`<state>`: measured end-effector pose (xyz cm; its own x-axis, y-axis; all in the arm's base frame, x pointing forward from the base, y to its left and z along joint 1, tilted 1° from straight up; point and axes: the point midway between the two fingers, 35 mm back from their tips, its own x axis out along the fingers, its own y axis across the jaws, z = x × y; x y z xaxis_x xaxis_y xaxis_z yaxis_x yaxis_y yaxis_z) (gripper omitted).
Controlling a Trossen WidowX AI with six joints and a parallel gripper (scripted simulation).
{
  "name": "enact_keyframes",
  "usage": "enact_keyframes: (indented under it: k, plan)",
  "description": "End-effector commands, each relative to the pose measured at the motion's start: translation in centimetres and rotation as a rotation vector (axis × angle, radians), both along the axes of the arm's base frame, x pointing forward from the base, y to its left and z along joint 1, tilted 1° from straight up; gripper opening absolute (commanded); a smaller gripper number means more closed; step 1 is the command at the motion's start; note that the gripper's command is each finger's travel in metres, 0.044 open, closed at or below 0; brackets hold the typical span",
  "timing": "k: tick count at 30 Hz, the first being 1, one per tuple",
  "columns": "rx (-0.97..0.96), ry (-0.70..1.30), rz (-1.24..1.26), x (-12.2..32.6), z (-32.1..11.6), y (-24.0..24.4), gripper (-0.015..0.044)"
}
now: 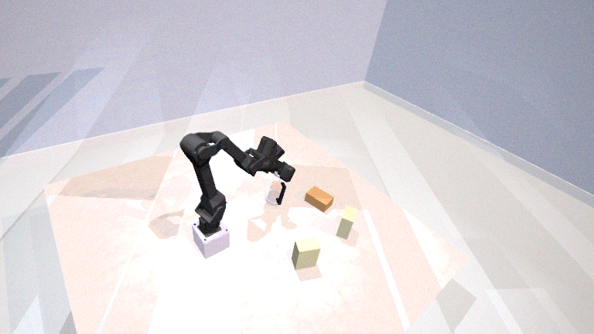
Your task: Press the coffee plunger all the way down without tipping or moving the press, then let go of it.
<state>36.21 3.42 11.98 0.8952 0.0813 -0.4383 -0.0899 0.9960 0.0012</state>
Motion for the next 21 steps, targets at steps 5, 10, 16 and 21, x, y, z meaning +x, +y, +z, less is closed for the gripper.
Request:
enact_keyframes:
  k: [5,10,16,21]
  plan:
    - [-0.009,0.026,0.004,0.08,-0.74,0.00,0.0123]
    - [-0.009,0.026,0.004,0.19,-0.71,0.01,0.0123]
    - [-0.009,0.026,0.004,0.30,-0.66,0.02,0.0123]
    - [-0.009,0.026,0.004,0.38,-0.60,0.02,0.0123]
